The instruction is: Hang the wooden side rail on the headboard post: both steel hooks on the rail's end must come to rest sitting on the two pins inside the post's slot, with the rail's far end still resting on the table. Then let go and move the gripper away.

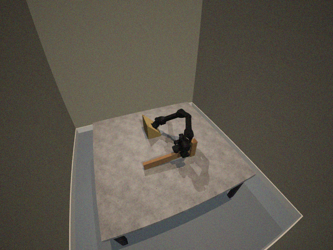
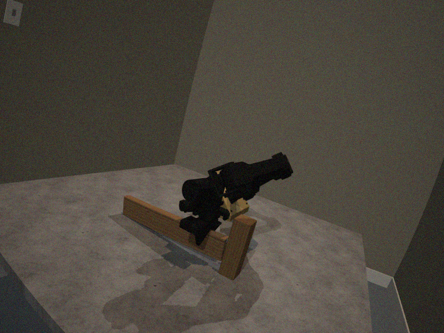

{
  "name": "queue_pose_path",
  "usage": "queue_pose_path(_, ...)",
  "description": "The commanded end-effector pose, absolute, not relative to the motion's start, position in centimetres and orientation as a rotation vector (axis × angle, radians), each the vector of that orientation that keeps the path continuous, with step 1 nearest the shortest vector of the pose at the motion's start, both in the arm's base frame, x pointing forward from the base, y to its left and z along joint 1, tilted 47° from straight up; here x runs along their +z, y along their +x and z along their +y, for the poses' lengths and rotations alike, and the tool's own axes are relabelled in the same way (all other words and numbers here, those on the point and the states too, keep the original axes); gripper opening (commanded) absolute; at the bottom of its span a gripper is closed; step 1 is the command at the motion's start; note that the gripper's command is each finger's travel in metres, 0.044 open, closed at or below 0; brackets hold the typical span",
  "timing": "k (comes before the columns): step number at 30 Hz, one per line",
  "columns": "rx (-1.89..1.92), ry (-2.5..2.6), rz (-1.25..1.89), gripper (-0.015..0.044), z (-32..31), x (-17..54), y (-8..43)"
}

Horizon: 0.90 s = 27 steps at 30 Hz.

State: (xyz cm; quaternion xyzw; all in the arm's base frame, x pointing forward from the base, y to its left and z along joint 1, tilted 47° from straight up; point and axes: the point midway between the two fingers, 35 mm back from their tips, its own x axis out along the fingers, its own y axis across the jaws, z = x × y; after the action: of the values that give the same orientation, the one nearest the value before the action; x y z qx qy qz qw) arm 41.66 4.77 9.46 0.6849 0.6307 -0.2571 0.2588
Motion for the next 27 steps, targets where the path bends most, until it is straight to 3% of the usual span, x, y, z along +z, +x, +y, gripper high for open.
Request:
queue_pose_path(1,-0.693,1.864,1.7,0.0,4.67,9.9,41.77)
queue_pose_path(27,-0.693,1.864,1.7,0.0,4.81,10.16,41.74)
